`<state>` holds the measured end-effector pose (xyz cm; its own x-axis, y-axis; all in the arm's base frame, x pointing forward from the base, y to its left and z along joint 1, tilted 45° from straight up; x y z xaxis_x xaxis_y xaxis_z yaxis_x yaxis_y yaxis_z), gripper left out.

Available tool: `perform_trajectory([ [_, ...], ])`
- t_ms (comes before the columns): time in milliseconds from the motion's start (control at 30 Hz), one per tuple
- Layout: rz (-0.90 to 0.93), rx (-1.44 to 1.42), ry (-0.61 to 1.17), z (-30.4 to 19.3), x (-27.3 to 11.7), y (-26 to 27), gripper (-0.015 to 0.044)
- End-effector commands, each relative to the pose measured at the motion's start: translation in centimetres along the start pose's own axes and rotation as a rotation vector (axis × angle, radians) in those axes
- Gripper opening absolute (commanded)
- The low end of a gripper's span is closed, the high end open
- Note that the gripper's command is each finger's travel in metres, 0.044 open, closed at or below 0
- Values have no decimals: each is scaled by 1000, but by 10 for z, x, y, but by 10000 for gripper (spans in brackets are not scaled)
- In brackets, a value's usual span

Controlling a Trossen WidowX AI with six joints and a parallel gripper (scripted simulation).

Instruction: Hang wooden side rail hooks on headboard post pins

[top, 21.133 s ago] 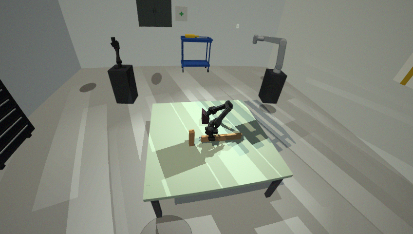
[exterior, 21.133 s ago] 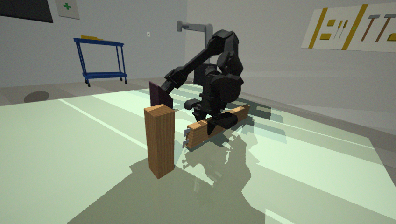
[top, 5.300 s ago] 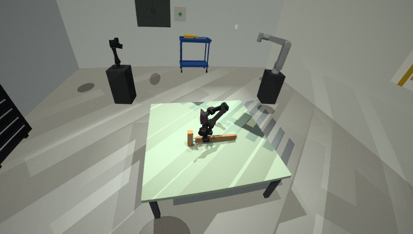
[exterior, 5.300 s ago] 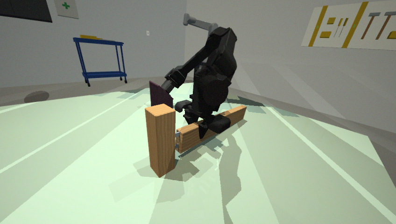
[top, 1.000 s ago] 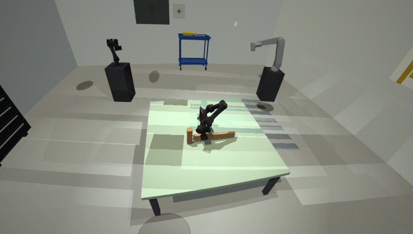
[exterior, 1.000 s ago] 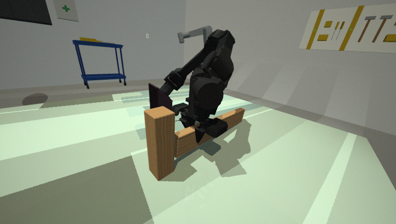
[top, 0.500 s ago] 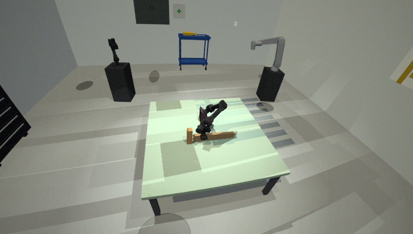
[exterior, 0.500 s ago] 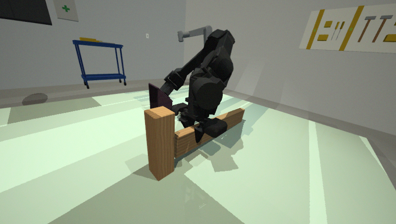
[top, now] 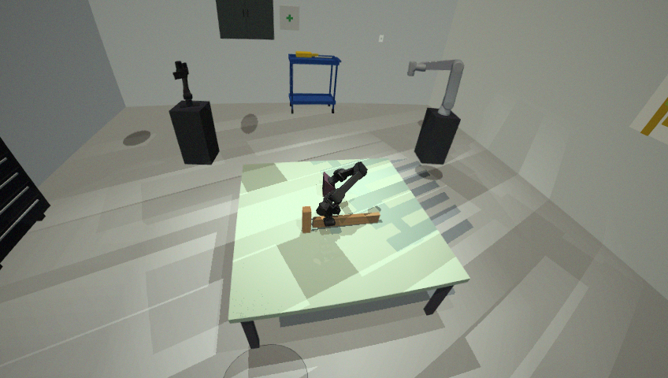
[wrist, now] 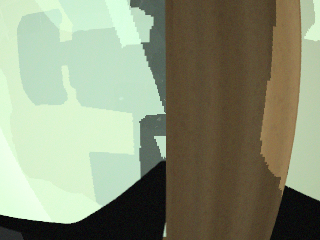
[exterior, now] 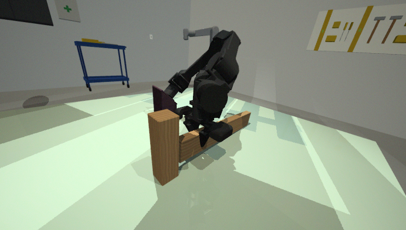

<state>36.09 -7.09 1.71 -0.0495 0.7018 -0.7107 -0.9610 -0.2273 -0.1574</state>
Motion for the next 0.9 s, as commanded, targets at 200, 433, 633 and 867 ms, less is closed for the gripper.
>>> perform_trajectory([
  [200, -11, 1, 9, -4, -6, 0, 0],
  [433, -11, 1, 9, -5, -6, 1, 0],
  [633, -11, 1, 9, -5, -5, 1, 0],
  [867, -11, 1, 9, -6, -5, 0, 0],
])
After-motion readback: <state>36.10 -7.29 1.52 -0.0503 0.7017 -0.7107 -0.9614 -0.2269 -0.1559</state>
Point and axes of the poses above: the point midway between the two fingers, 35 mm back from their tips, its own x axis out along the fingers, its own y axis across the jaws, z = x × y, the point moved 10 cm from there along -x, back along the fingers, and after that the axes turned 4 degrees about -x, right-handed, at the moved point
